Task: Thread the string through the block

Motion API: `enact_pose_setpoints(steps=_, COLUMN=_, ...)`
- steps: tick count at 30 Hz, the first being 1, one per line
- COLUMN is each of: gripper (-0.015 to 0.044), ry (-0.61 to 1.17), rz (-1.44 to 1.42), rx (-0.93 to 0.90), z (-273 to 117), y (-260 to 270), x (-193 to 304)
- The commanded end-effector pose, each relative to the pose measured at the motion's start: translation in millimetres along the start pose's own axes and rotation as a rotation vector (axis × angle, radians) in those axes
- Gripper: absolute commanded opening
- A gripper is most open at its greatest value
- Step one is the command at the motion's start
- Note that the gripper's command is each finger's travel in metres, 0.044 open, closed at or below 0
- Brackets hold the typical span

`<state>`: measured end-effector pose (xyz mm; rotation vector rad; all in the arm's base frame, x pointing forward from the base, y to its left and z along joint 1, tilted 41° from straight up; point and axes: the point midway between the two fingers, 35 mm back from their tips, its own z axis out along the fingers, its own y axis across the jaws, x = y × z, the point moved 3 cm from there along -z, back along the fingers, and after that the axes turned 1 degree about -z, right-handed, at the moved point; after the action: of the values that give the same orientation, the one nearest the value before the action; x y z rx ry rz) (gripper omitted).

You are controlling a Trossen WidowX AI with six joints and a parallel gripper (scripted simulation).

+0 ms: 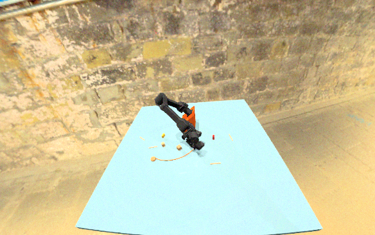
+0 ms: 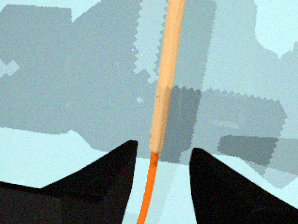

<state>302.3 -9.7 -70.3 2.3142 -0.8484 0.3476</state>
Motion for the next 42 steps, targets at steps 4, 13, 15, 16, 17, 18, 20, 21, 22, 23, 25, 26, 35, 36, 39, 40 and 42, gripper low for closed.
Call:
enact_pose_setpoints(steps=4, gripper=0.0122, ry=0.002, rz=-0.005, rx=-0.006, z=12, y=2, x=-1)
enact_pose_setpoints(steps=13, gripper=0.0096, ry=0.0, rz=-0.001, rx=-0.004, z=17, y=2, x=-1)
enact_pose_setpoints(steps=15, gripper=0.0043, ry=0.0, rz=-0.001, rx=-0.004, z=17, y=2, x=-1)
enact_pose_setpoints(steps=16, gripper=0.0017, ry=0.0, rz=-0.001, rx=-0.004, z=17, y=2, x=-1)
enact_pose_setpoints(steps=17, gripper=0.0, ry=0.0, rz=-0.001, rx=-0.004, z=17, y=2, x=-1)
enact_pose_setpoints(steps=18, gripper=0.0, ry=0.0, rz=-0.001, rx=-0.004, z=17, y=2, x=-1)
enact_pose_setpoints(steps=20, gripper=0.0, ry=0.0, rz=-0.001, rx=-0.004, z=17, y=2, x=-1)
enact_pose_setpoints(steps=21, gripper=0.0, ry=0.0, rz=-0.001, rx=-0.004, z=17, y=2, x=-1)
enact_pose_setpoints(steps=22, gripper=0.0, ry=0.0, rz=-0.001, rx=-0.004, z=17, y=2, x=-1)
enact_pose_setpoints(steps=23, gripper=0.0, ry=0.0, rz=-0.001, rx=-0.004, z=17, y=2, x=-1)
enact_pose_setpoints(steps=25, gripper=0.0, ry=0.0, rz=-0.001, rx=-0.004, z=17, y=2, x=-1)
enact_pose_setpoints(steps=26, gripper=0.0, ry=-0.001, rz=-0.001, rx=-0.004, z=16, y=2, x=-1)
enact_pose_setpoints(steps=35, gripper=0.0, ry=-0.001, rz=-0.001, rx=-0.003, z=5, y=1, x=-1)
enact_pose_setpoints(steps=36, gripper=0.0, ry=-0.001, rz=-0.001, rx=-0.002, z=4, y=1, x=0)
enact_pose_setpoints(steps=39, gripper=0.0, ry=-0.002, rz=-0.001, rx=-0.002, z=0, y=1, x=0)
enact_pose_setpoints(steps=40, gripper=0.0, ry=-0.002, rz=-0.001, rx=-0.002, z=-1, y=0, x=0)
enact_pose_setpoints(steps=42, gripper=0.0, ry=-0.002, rz=-0.001, rx=-0.002, z=-4, y=0, x=0)
